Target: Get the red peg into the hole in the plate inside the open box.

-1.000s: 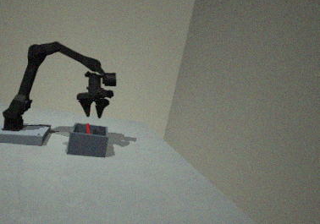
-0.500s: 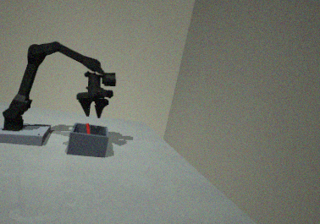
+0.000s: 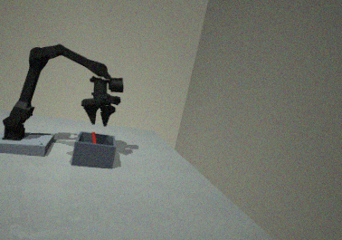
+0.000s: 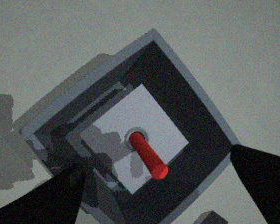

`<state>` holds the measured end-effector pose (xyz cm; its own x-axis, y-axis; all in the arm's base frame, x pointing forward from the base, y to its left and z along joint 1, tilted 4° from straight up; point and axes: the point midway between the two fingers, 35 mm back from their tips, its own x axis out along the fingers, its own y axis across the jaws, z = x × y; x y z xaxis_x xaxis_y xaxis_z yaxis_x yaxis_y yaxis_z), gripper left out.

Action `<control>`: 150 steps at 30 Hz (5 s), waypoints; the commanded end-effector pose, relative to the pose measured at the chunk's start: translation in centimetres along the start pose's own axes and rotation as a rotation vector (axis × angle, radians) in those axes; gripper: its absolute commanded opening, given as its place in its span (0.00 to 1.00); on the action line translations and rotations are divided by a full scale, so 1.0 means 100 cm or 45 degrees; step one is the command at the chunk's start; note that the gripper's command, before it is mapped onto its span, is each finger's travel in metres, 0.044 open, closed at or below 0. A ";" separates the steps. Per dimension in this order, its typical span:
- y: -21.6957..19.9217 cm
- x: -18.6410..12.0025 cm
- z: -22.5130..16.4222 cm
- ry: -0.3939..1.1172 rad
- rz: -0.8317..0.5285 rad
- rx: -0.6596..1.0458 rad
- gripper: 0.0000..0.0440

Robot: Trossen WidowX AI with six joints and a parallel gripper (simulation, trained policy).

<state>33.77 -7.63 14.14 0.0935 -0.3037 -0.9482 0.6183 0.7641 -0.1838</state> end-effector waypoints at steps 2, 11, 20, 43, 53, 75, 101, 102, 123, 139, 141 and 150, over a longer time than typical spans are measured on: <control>-0.001 0.000 -0.001 0.000 -0.006 -0.010 1.00; 0.000 -0.001 -0.003 0.001 -0.008 -0.022 0.99; 0.000 -0.002 -0.005 0.003 -0.010 -0.034 0.98; 0.000 -0.003 -0.010 0.010 -0.012 -0.063 0.95; 0.000 -0.003 -0.012 0.013 -0.012 -0.074 0.94; 0.001 -0.003 -0.017 0.023 -0.007 -0.097 0.90; 0.002 -0.003 -0.021 0.033 0.000 -0.117 0.86; 0.002 -0.003 -0.022 0.033 0.000 -0.117 0.85; 0.002 -0.002 -0.024 0.038 0.008 -0.127 0.82; 0.003 -0.001 -0.026 0.041 0.013 -0.132 0.80; 0.003 -0.001 -0.026 0.042 0.014 -0.133 0.79; 0.003 0.000 -0.027 0.044 0.017 -0.134 0.78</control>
<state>31.83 -5.88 13.44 0.0708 -0.2783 -0.9579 0.5345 0.8214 -0.1992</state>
